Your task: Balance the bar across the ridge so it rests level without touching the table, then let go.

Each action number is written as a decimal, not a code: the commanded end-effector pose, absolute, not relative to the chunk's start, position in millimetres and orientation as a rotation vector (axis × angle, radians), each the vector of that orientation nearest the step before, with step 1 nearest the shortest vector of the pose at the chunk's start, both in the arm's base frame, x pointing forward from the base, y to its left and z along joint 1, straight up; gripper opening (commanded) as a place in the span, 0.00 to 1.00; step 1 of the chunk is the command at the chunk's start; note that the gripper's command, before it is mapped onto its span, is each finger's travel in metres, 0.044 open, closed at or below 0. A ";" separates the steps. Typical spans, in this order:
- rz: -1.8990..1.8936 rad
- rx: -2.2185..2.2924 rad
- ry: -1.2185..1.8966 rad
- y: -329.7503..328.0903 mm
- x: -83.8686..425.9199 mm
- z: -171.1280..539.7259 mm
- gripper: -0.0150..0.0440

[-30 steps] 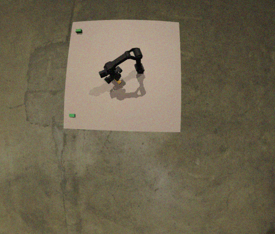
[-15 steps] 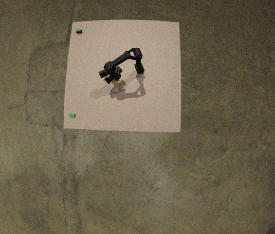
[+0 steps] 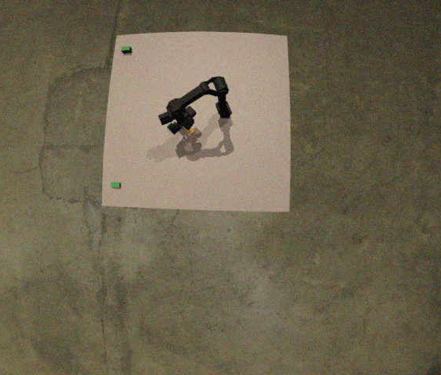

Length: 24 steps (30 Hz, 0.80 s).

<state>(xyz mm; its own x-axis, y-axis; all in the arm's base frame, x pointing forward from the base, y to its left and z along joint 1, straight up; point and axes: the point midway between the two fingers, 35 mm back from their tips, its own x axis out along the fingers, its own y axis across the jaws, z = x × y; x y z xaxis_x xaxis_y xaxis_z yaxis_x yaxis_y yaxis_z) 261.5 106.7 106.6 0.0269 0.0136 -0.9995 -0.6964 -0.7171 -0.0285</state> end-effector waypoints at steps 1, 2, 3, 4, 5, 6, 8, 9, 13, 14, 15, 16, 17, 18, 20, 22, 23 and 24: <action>1.743 -1.781 0.693 106.8 261.5 106.6 0.83; 1.743 -1.781 0.693 106.8 261.5 106.6 0.88; 1.743 -1.781 0.693 106.8 261.5 106.6 0.92; 1.743 -1.781 0.693 106.8 261.5 106.6 0.97; 1.743 -1.781 0.693 106.8 261.5 106.6 1.00; 1.743 -1.781 0.693 106.8 261.5 106.6 1.00; 1.743 -1.781 0.693 106.9 261.8 108.7 1.00; 1.743 -1.781 0.693 107.3 262.7 114.9 1.00; 1.743 -1.781 0.693 108.0 264.5 163.1 1.00; 1.743 -1.781 0.693 107.6 263.6 175.7 1.00; 1.743 -1.781 0.693 107.0 262.0 188.1 1.00; 1.743 -1.781 0.693 106.3 260.3 198.4 1.00; 1.743 -1.781 0.693 105.8 259.1 204.5 1.00; 1.743 -1.781 0.693 105.6 258.7 206.5 1.00; 1.743 -1.781 0.693 105.6 258.7 206.5 1.00; 1.743 -1.781 0.693 105.6 258.7 206.5 1.00; 1.743 -1.781 0.693 105.6 258.7 206.5 1.00; 1.743 -1.781 0.693 105.6 258.7 206.5 1.00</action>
